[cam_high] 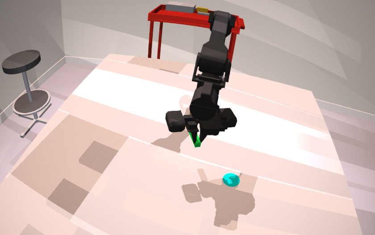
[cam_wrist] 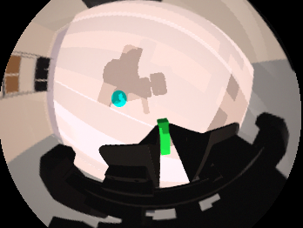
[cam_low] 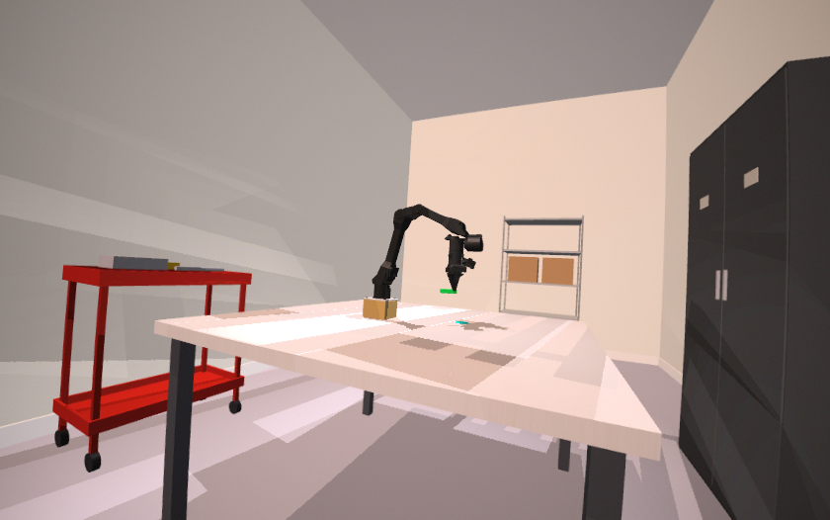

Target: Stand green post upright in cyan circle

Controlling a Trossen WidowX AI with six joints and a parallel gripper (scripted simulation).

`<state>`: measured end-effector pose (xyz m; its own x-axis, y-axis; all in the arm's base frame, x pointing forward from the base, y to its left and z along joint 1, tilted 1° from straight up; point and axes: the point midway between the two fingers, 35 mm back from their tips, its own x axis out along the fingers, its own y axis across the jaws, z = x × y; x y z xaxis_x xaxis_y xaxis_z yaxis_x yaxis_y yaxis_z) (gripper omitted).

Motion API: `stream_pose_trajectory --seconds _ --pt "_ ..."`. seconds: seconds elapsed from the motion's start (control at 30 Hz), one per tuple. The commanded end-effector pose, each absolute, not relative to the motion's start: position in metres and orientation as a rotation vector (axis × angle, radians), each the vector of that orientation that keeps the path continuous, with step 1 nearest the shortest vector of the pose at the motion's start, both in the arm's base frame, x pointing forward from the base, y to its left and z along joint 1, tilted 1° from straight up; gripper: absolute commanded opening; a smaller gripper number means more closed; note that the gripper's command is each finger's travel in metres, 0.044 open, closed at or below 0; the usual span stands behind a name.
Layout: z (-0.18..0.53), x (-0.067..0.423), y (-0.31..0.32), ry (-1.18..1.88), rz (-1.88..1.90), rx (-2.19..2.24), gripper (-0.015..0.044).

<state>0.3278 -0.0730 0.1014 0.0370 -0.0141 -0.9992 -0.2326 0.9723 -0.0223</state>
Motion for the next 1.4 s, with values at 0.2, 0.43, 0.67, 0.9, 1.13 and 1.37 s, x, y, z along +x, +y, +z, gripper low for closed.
stream_pose_trajectory --seconds 0.2,0.43,0.67,0.9,1.13,1.37 --pt "0.103 0.338 -0.049 1.516 0.291 -0.309 0.0023" --pt "0.103 0.343 -0.032 1.504 0.369 -0.383 0.0023" --pt "0.104 0.347 -0.015 1.489 0.446 -0.458 0.0023" --pt "0.105 0.35 0.003 1.472 0.524 -0.532 0.0023" --pt "0.106 0.353 0.02 1.451 0.601 -0.606 0.0023" --pt "0.107 0.354 0.038 1.428 0.678 -0.68 0.0023"
